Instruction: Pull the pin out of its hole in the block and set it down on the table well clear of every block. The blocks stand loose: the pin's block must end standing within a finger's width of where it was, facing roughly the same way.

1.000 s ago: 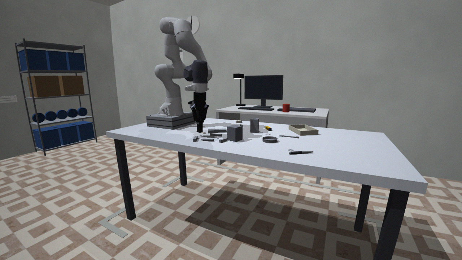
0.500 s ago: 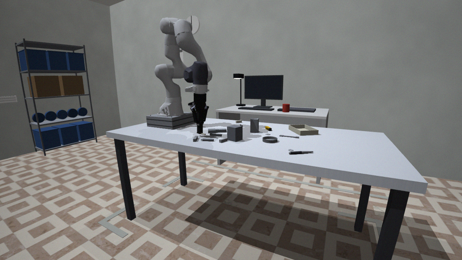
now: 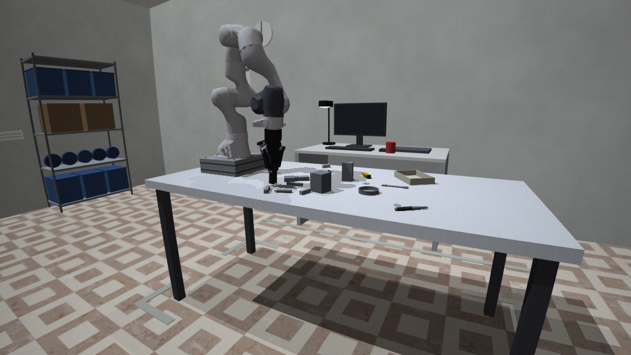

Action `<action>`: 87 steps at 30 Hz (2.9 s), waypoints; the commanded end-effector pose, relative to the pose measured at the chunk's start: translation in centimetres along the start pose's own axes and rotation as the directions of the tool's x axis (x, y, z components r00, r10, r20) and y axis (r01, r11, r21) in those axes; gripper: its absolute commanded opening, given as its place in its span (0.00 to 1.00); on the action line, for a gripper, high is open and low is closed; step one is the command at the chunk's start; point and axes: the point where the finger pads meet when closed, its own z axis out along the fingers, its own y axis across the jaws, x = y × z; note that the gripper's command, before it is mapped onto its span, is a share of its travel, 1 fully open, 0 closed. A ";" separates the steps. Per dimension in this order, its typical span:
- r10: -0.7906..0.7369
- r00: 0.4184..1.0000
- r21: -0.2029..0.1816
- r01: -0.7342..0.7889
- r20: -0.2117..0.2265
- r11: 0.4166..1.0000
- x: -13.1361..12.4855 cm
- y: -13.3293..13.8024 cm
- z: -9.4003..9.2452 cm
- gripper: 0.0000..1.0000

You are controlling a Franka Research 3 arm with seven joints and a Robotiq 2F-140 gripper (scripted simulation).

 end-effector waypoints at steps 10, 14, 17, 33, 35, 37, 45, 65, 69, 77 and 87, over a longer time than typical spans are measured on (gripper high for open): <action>0.002 1.000 0.003 -0.002 0.004 1.000 -0.2 -0.1 0.3 0.10; 0.001 1.000 0.003 -0.001 0.004 1.000 -0.2 -0.1 0.6 0.10; 0.001 1.000 0.003 -0.001 0.004 1.000 -0.2 -0.1 0.7 0.10; 0.001 1.000 0.004 -0.001 0.004 1.000 -0.2 -0.2 0.8 0.10; 0.001 1.000 0.004 -0.001 0.004 1.000 -0.2 -0.2 0.8 0.10; 0.001 1.000 0.004 -0.001 0.003 1.000 -0.2 -0.2 0.8 0.10; 0.001 1.000 0.004 -0.001 0.002 1.000 -0.2 -0.2 0.8 0.10; 0.000 1.000 0.004 0.000 0.000 1.000 -0.1 -0.2 0.8 0.18; 0.000 1.000 0.004 0.000 0.000 1.000 -0.1 -0.2 0.8 0.22; 0.000 1.000 0.004 0.000 0.000 1.000 -0.1 -0.2 0.8 0.27; 0.000 1.000 0.006 0.000 0.000 1.000 0.0 -0.2 0.2 0.27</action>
